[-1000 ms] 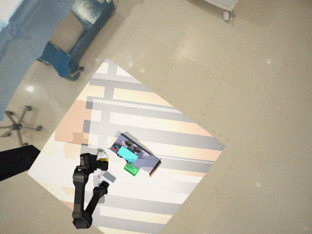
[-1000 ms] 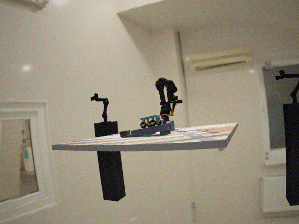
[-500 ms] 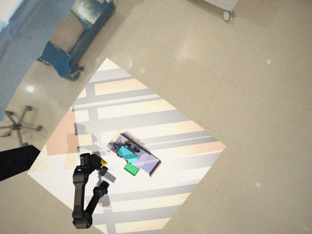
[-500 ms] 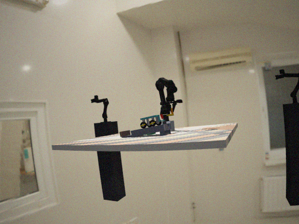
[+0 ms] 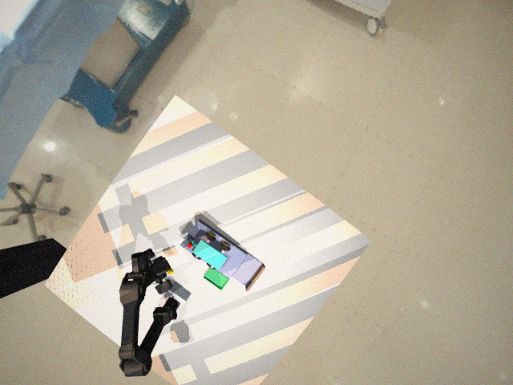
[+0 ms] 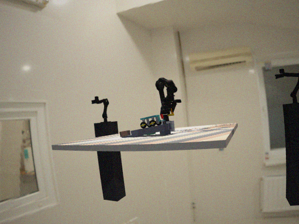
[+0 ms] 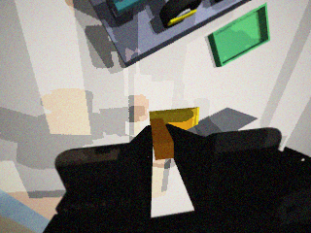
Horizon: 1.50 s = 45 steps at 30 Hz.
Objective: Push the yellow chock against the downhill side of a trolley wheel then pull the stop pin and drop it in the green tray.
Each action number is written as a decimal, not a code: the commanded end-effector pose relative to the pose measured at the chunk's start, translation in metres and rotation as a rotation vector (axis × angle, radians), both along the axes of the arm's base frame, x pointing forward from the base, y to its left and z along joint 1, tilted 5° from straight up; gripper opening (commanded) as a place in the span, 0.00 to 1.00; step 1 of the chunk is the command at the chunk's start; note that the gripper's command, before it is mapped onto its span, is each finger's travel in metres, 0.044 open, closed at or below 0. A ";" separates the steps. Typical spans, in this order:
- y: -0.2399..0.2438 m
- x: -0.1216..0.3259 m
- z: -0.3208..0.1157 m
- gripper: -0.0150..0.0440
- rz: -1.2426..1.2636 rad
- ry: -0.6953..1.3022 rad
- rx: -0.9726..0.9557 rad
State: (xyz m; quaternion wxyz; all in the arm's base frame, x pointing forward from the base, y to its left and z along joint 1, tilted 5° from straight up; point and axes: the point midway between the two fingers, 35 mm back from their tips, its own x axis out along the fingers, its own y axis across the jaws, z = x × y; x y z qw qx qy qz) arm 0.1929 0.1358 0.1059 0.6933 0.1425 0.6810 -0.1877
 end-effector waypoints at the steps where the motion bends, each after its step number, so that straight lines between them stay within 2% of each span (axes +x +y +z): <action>1: 0.000 0.000 0.000 0.25 -0.144 -0.011 -0.002; 30: 0.000 0.000 0.000 0.25 -1.134 -0.077 -0.002; 39: -0.001 0.000 0.000 0.25 -1.156 -0.079 -0.002; 45: -0.021 0.005 0.000 0.25 -1.156 -0.080 -0.003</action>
